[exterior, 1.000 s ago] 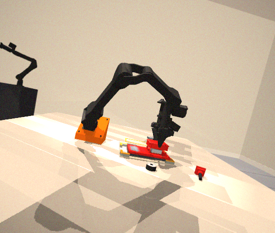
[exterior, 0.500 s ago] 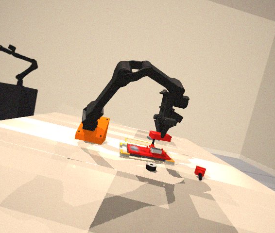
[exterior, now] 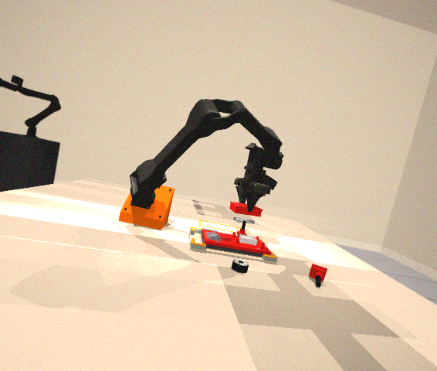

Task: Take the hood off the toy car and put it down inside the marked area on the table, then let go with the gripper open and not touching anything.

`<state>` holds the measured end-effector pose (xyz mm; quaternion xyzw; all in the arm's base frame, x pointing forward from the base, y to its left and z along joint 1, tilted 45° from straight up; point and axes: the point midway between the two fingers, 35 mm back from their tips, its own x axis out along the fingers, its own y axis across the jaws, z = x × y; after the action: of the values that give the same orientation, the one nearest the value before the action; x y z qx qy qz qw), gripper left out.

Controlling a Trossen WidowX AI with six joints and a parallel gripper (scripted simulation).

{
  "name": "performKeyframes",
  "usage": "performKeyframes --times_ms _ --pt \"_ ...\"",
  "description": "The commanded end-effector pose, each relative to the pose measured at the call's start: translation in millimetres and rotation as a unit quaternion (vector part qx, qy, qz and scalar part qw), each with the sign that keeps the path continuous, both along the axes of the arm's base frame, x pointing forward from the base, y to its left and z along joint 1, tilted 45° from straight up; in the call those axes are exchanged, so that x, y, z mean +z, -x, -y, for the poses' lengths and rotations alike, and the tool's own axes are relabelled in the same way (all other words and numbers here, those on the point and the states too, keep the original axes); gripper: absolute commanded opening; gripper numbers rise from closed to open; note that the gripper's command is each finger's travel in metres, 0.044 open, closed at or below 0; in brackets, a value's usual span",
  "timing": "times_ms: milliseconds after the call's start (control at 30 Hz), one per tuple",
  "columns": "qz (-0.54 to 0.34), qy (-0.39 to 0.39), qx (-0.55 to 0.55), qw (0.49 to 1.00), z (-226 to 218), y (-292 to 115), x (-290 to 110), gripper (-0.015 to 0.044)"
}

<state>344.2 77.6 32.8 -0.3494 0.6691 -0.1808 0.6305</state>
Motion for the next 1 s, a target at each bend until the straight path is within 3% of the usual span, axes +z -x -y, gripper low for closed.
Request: performKeyframes --times_ms 0,500,967 --pt "-0.003 0.001 0.004 1.0 -15.2 6.3 -15.4 0.0" --pt "0.035 -0.007 -0.048 0.998 -88.1 51.4 -86.0 0.0" --pt "0.037 -0.007 -0.05 0.998 -87.4 53.5 -93.7 0.0"
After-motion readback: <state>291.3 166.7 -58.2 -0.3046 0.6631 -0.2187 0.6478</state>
